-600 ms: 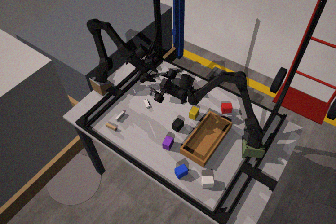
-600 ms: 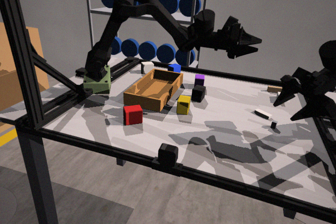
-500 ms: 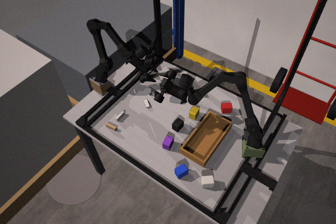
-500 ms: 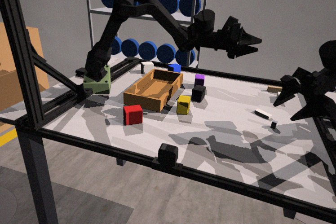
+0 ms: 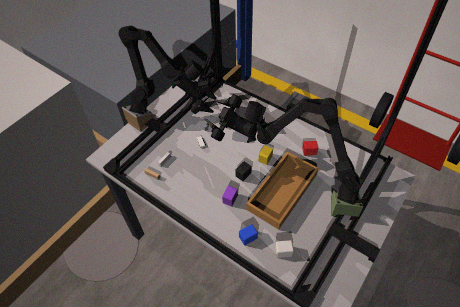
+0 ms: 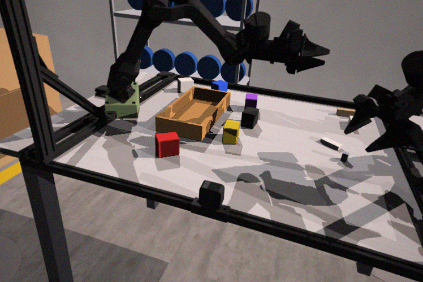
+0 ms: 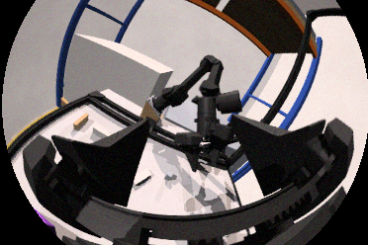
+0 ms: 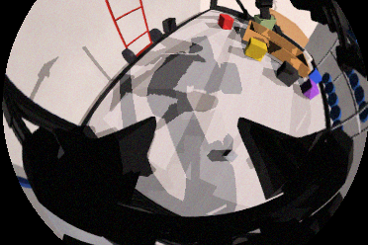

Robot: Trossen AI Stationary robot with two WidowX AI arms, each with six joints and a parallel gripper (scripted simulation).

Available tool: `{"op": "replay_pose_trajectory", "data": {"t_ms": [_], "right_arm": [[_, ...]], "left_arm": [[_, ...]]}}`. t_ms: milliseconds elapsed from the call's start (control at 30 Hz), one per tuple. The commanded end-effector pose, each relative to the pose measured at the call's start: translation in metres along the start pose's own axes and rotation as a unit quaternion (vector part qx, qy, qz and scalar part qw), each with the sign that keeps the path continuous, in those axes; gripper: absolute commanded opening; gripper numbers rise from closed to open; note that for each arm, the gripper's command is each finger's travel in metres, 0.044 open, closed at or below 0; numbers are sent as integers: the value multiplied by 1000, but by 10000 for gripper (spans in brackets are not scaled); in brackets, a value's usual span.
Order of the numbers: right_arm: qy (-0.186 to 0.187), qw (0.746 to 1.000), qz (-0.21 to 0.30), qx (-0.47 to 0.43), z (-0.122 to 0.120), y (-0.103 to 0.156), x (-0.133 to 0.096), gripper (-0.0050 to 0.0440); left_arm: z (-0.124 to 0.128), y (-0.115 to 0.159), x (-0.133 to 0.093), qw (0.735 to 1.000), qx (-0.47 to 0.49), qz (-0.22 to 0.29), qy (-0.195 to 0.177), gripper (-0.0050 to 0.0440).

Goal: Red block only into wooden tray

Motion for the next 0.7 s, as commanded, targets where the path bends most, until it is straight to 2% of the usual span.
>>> {"op": "replay_pose_trajectory", "data": {"t_ms": [0, 267, 433, 500, 567, 667], "right_arm": [[0, 1000, 0, 0, 0, 0, 0, 400], [5, 1000, -19, 12, -15, -8, 4, 400], [14, 998, -54, 32, -44, -21, 8, 400], [14, 998, -54, 32, -44, -21, 8, 400], [19, 996, -72, 40, -62, -26, 9, 400], [25, 994, -95, 49, -83, -31, 8, 400]], "left_arm": [[0, 0, 0, 1000, 0, 0, 0, 400], [-5, 18, 1, 999, -13, 26, -29, 400], [-14, 51, -4, 993, -34, 75, -81, 400], [-14, 51, -4, 993, -34, 75, -81, 400], [-19, 69, -9, 988, -44, 102, -110, 400], [-29, 89, -16, 981, -51, 132, -133, 400]]}}
Point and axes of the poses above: on each arm, the point midway between the two fingers, 35 mm back from their tips, its own x axis out along the fingers, its own z axis across the jaws, y = z × x, the point moved 5 cm from there along -x, back along the fingers, and after that the axes turned 13 degrees about -x, right-handed, at the moved point
